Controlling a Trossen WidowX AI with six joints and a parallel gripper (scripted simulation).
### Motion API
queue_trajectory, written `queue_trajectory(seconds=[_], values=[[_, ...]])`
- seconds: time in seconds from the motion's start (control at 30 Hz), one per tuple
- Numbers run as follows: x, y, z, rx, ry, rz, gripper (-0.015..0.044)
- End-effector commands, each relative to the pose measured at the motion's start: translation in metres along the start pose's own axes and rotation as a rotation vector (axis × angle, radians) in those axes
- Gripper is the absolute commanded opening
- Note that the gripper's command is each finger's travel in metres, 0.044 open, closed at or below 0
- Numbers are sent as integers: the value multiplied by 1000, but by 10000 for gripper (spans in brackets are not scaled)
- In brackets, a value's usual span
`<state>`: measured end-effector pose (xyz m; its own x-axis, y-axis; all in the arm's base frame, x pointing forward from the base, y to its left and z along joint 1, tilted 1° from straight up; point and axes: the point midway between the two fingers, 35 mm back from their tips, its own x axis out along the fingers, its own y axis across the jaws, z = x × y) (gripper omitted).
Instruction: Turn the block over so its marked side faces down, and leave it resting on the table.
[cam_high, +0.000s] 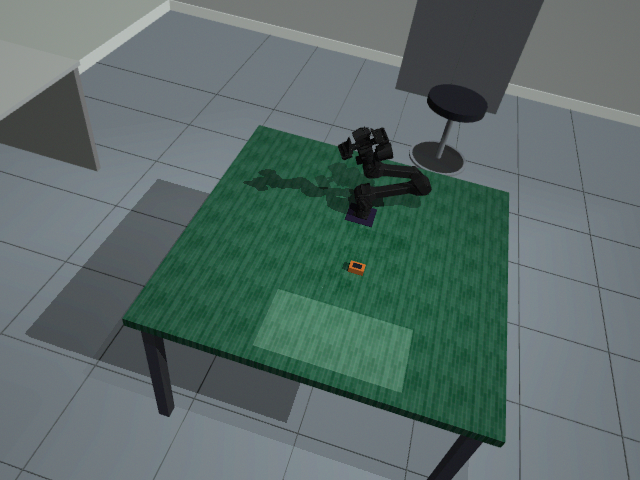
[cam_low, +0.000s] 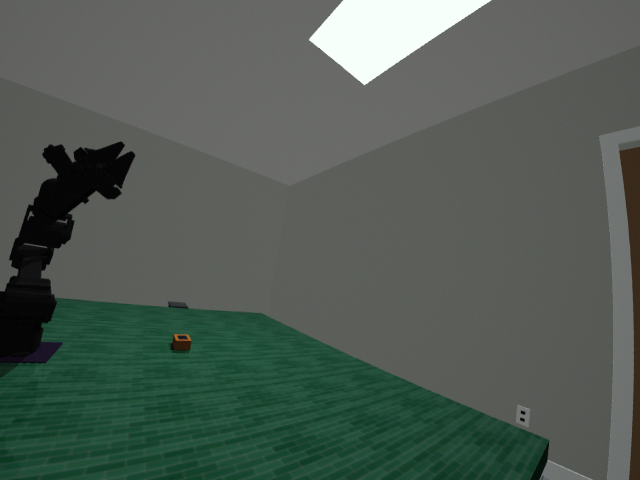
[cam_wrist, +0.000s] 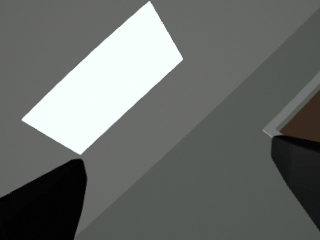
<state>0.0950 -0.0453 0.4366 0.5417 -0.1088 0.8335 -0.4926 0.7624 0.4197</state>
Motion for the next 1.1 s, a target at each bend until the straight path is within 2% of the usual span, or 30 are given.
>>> queue_trajectory(seconds=[0.0, 0.23, 0.4, 0.53, 0.7, 0.87, 1.07], values=[[1, -2, 1, 4, -1, -8, 426], [44, -87, -4, 118, 61, -338, 440], [60, -148, -49, 144, 234, -572, 440], [61, -176, -85, 141, 372, -692, 440], [46, -206, -158, 110, 685, -859, 440], [19, -211, -223, 58, 1004, -927, 440], [-29, -201, -291, -56, 1445, -977, 440]])
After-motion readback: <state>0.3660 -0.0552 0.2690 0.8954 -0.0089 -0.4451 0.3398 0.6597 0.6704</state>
